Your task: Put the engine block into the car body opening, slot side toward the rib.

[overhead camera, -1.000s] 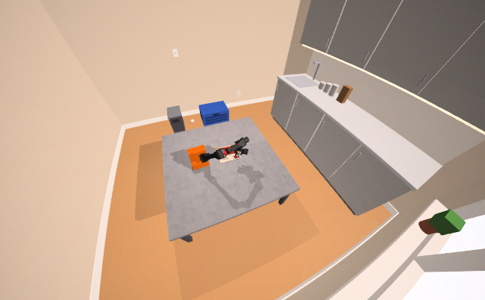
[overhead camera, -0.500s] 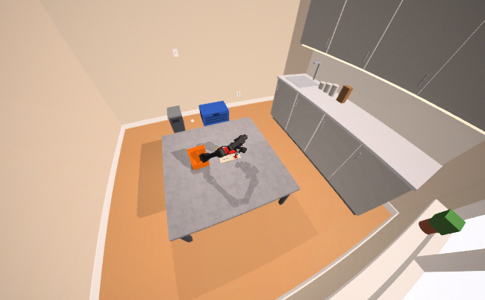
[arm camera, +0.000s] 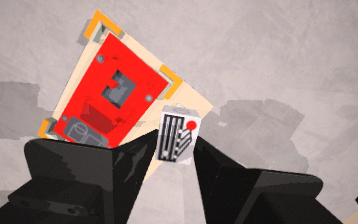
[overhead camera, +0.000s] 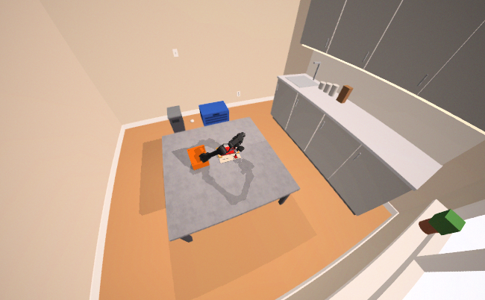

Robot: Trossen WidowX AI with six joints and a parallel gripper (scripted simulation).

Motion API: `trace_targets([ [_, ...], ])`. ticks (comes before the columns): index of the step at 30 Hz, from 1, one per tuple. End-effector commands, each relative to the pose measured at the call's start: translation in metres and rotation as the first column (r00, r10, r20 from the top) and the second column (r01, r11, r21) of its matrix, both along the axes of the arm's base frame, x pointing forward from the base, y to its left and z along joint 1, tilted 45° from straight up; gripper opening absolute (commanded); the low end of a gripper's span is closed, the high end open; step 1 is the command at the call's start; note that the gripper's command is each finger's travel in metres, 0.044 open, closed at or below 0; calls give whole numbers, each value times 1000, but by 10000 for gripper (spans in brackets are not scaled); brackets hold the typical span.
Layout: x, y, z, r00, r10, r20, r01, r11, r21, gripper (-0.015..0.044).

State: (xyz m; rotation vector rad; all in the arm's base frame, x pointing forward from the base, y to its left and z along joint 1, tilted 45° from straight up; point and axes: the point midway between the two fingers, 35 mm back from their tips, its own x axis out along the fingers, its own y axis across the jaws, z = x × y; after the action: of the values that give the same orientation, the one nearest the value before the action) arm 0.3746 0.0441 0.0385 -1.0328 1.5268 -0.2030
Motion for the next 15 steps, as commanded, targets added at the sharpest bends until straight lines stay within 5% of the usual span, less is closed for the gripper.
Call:
trace_targets([
  [1,-3,6,-11,999,-39,34,39,999,9,0],
  [15,-10,24,-53,961,-203,188,197,979,52,0],
])
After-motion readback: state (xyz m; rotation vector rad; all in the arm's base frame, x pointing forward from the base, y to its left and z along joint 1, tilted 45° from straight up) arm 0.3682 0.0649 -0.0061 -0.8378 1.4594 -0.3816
